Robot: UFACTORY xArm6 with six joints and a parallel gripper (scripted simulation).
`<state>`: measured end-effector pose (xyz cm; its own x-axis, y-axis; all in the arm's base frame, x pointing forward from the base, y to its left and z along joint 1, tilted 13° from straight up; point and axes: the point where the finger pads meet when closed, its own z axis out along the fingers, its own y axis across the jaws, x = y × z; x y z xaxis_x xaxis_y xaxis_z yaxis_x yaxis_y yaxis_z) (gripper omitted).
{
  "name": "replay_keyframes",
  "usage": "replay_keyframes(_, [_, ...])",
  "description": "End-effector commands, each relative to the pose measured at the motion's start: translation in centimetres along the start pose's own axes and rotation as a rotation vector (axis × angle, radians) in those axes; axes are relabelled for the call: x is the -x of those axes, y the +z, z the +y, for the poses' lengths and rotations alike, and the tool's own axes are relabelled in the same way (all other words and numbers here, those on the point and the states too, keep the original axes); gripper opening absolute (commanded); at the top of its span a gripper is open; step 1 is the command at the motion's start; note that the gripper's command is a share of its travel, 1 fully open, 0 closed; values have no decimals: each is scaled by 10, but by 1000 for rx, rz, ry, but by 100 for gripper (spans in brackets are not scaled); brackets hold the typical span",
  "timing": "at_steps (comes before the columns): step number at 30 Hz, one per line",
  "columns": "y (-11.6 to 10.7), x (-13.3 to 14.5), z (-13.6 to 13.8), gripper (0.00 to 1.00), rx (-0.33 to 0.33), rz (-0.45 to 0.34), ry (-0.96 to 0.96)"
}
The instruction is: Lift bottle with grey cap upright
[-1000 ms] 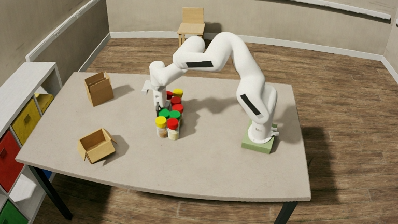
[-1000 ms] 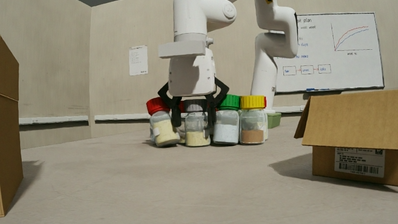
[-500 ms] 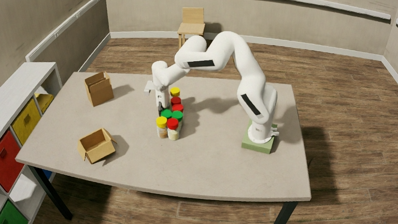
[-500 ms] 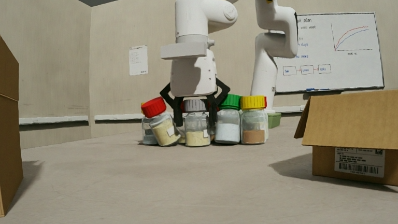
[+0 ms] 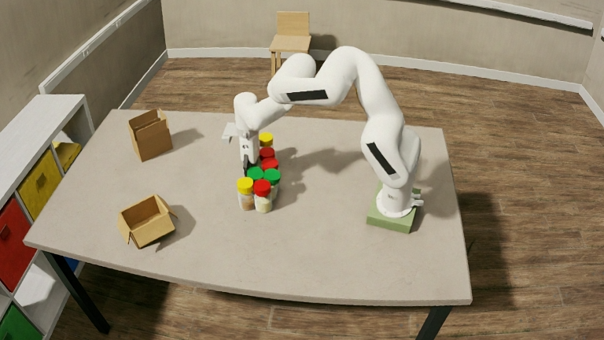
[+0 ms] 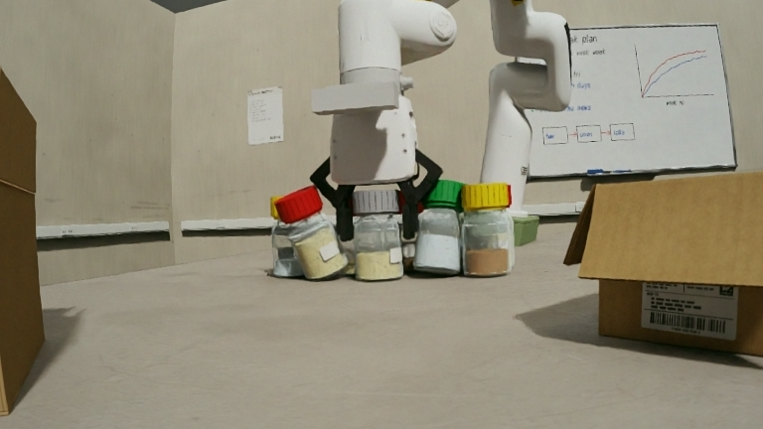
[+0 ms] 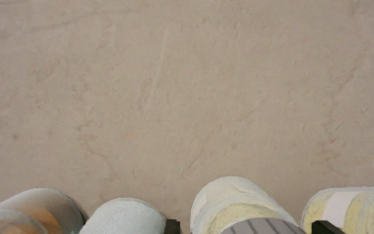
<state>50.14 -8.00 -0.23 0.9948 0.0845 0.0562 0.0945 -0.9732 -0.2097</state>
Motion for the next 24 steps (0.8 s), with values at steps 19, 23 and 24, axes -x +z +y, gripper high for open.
replay_keyframes(19, [-29, -2, 1, 79, 2, 6, -1])
replay_keyframes(23, [-32, -2, 1, 79, 2, 5, 0])
replay_keyframes(24, [-33, -2, 1, 79, 2, 5, 0])
